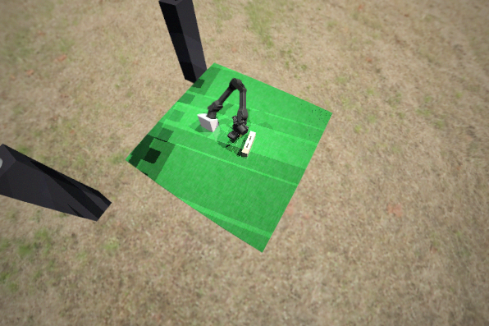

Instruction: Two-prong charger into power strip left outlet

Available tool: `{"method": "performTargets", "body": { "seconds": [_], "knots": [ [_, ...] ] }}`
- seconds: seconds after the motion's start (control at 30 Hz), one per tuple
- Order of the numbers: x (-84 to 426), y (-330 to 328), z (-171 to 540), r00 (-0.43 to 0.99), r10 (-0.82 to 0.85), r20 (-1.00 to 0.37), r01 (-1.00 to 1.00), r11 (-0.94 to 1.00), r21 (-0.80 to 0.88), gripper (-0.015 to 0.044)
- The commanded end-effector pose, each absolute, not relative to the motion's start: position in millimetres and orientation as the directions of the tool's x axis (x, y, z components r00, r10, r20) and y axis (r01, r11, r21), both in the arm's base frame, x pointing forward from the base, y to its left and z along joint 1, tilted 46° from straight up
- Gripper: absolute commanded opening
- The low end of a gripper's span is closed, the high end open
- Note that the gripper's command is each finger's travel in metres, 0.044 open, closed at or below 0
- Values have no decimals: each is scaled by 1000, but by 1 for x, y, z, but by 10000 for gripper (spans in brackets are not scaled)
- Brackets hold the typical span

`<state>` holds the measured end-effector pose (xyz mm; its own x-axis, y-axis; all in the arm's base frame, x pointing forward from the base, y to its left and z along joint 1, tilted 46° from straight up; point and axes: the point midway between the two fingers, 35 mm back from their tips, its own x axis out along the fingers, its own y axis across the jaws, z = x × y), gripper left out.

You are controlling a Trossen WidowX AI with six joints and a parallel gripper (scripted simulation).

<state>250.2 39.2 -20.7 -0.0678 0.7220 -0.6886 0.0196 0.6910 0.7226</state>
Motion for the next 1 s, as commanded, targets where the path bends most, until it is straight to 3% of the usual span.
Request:
{"method": "performTargets", "body": {
  "seconds": [0.0,0.97],
  "knots": [
    [248,41,-28,-74,716,-694,-38,694,719,0],
    [276,48,-34,-72,710,-700,-162,685,711,0]
  ]
}}
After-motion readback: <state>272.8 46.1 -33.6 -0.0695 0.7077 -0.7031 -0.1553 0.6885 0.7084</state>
